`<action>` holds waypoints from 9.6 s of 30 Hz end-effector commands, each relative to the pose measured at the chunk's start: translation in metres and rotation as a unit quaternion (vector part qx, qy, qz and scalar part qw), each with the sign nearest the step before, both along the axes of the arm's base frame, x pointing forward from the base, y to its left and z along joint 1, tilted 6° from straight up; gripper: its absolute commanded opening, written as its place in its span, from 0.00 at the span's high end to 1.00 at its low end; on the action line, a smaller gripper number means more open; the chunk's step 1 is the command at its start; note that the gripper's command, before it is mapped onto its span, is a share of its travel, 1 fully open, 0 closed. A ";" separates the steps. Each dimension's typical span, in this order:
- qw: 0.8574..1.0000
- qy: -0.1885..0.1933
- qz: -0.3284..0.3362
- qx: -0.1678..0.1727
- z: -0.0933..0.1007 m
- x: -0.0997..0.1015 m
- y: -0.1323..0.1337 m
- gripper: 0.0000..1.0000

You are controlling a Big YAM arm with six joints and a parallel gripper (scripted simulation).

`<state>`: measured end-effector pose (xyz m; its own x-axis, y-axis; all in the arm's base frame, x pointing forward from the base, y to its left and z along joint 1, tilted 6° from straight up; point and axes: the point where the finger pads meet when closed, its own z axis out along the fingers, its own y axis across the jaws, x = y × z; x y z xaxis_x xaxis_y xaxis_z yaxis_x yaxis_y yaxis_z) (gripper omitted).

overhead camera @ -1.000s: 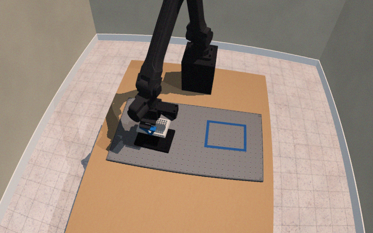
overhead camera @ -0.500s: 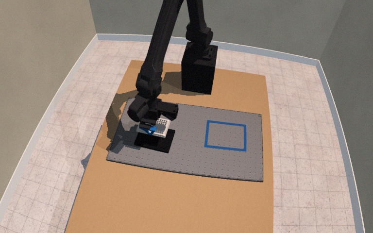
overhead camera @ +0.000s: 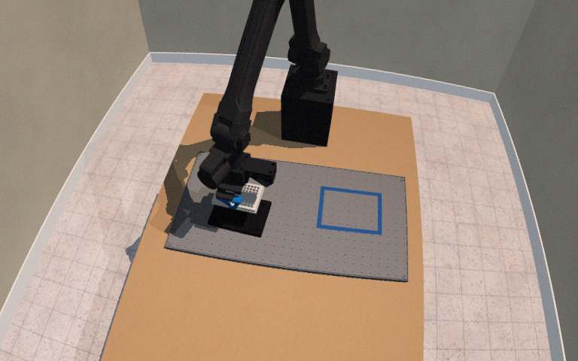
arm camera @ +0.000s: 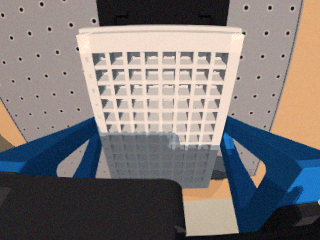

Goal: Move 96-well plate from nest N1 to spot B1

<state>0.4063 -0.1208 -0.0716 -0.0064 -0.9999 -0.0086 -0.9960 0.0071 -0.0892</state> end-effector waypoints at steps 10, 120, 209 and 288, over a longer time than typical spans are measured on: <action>0.999 -0.024 0.047 -0.012 0.013 0.001 0.033 1.00; 0.999 -0.020 0.045 0.003 -0.007 -0.074 0.329 1.00; 0.999 -0.014 0.048 -0.001 -0.079 -0.073 0.322 1.00; 0.999 -0.019 0.048 0.001 -0.090 -0.066 0.323 1.00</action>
